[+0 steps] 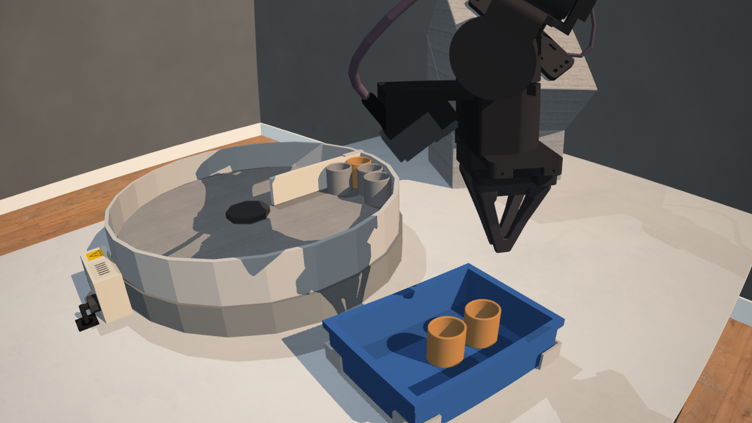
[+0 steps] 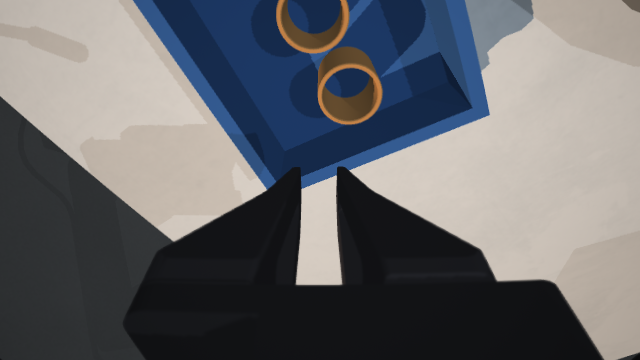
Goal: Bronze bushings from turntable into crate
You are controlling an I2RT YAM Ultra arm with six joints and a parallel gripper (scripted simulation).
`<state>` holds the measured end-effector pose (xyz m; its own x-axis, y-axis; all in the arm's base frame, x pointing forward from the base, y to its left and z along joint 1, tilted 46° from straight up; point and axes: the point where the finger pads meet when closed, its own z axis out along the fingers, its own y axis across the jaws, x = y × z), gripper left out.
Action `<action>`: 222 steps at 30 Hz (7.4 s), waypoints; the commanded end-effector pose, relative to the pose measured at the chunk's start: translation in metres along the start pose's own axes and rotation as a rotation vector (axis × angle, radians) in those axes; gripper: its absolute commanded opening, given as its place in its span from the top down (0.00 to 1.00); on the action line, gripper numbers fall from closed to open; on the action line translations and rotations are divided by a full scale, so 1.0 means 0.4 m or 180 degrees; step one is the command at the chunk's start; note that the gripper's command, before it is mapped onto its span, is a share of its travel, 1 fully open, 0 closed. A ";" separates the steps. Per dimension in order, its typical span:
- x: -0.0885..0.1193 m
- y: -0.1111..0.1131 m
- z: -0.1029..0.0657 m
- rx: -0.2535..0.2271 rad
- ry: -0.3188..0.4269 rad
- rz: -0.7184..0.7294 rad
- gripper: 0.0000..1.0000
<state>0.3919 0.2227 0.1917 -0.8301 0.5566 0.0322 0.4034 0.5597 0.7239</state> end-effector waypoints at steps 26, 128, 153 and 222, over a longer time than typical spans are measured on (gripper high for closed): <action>-0.022 0.018 -0.033 -0.0051 -0.0082 -0.0003 0.84; -0.334 -0.797 -0.034 -0.0016 -0.0090 -0.0044 0.85; -0.340 -0.799 -0.042 -0.0012 -0.0119 -0.0015 0.85; -0.347 -0.793 -0.035 -0.0004 -0.0094 -0.0008 0.85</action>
<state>0.3654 -0.0331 -0.0438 -0.8270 0.5614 0.0307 0.4074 0.5607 0.7208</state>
